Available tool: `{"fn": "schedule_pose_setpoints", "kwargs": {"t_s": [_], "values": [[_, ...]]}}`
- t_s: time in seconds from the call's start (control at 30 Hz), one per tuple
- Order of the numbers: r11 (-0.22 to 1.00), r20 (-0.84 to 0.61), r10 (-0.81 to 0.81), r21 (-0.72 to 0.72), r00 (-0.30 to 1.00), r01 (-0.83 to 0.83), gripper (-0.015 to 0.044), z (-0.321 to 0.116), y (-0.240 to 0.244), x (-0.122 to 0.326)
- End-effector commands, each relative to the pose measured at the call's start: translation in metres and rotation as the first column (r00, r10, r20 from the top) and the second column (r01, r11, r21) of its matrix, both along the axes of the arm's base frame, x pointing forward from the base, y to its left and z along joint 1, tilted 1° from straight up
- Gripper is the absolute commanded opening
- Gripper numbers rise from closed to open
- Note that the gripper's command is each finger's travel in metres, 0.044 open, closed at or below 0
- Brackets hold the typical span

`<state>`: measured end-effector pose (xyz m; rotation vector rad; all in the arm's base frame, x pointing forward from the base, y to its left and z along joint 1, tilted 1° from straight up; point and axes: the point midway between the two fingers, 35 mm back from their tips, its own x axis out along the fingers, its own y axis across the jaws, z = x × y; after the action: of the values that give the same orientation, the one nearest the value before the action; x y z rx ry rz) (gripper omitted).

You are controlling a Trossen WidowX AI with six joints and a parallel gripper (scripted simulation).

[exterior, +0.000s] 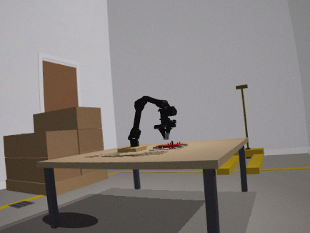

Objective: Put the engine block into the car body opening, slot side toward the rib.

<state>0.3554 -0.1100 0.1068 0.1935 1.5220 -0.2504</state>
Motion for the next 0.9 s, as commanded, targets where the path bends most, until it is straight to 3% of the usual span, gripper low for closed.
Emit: {"fn": "schedule_pose_setpoints", "kwargs": {"t_s": [0.0, 0.87], "values": [[1.000, -0.002, 0.007, 0.006, 1.000, -0.007, 0.0000, -0.008, 0.001, 0.000], [1.000, -0.002, 0.007, 0.006, 1.000, -0.007, 0.0000, -0.057, -0.001, 0.001]]}}
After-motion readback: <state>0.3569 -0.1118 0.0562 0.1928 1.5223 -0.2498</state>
